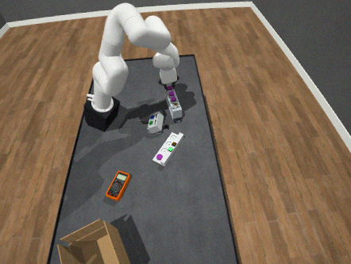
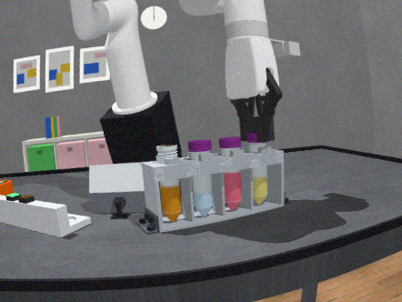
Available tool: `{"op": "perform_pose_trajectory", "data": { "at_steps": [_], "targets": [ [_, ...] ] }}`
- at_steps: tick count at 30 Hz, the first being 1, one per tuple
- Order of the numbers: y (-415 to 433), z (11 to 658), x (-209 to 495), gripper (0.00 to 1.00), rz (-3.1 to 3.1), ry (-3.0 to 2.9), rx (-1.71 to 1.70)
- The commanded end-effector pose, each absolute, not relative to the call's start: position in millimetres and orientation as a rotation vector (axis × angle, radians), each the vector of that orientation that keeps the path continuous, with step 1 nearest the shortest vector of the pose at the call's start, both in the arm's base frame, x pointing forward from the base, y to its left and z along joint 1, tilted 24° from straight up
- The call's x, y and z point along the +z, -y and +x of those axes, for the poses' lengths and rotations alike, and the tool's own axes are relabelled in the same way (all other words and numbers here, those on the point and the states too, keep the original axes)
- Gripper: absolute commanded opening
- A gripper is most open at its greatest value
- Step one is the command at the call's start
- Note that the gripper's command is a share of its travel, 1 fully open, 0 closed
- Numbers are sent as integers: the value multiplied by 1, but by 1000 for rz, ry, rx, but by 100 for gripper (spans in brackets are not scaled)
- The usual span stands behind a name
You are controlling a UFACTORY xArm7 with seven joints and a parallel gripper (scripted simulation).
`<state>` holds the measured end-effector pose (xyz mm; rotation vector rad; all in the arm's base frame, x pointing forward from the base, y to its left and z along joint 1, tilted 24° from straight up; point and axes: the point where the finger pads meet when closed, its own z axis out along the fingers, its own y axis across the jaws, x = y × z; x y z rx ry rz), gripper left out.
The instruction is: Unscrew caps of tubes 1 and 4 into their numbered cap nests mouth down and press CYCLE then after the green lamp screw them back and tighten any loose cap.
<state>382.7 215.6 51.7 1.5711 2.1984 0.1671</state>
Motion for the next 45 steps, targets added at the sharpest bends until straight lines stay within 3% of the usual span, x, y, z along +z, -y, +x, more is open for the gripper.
{"op": "perform_pose_trajectory", "data": {
  "at_steps": [1, 13, 14, 28, 45],
  "targets": [
    [-218, 383, 53, 46, 1309, -2389, 78],
    [-218, 383, 53, 46, 1140, -2472, 38],
    [-218, 383, 53, 0, 1140, -2472, 38],
    [-218, 383, 53, 0, 1140, -2472, 38],
    [-218, 384, 53, 0, 1726, -2124, 181]
  ]
}}
